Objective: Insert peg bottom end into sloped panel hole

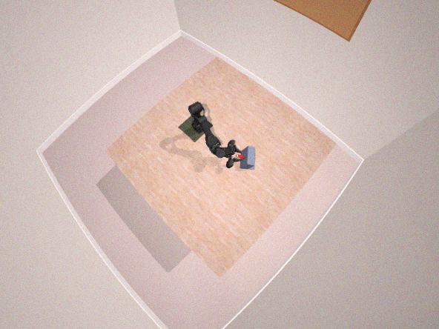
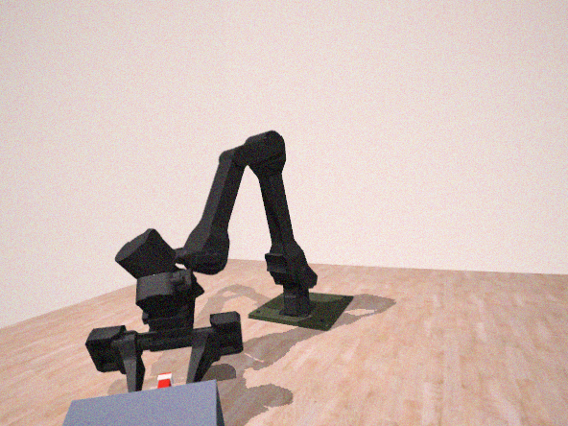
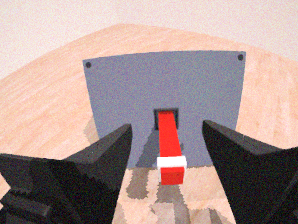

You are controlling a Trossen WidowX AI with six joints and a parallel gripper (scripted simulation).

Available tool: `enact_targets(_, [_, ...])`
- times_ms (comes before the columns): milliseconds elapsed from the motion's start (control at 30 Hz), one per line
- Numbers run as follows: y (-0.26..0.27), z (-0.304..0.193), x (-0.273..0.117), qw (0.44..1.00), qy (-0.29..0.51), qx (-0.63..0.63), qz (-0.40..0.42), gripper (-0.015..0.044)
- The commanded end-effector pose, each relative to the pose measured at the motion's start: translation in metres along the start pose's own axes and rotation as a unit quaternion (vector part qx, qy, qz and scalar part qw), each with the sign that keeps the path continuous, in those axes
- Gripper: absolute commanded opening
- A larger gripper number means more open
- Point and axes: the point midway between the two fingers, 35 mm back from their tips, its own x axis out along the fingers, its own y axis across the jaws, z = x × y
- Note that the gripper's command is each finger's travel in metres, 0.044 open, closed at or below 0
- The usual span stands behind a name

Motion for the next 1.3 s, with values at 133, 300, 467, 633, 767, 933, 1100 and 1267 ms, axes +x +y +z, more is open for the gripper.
enact_targets(133, [-0.001,0.0,-0.005,1.0,0.002,0.0,0.0,0.044])
enact_targets(300, [-0.002,-0.001,-0.013,1.0,0.004,-0.001,0.0,0.044])
enact_targets(467, [-0.004,-0.001,-0.021,1.0,0.006,-0.001,0.0,0.044])
enact_targets(633, [-0.005,-0.002,-0.029,1.0,0.007,-0.001,0.0,0.044])
enact_targets(767, [-0.006,-0.002,-0.035,1.0,0.008,-0.001,0.0,0.044])
enact_targets(933, [-0.007,-0.003,-0.043,1.0,0.009,-0.001,0.0,0.044])
enact_targets(1100, [-0.007,-0.003,-0.05,1.0,0.01,-0.001,0.0,0.044])
enact_targets(1267, [-0.008,-0.004,-0.058,1.0,0.01,-0.001,0.0,0.044])
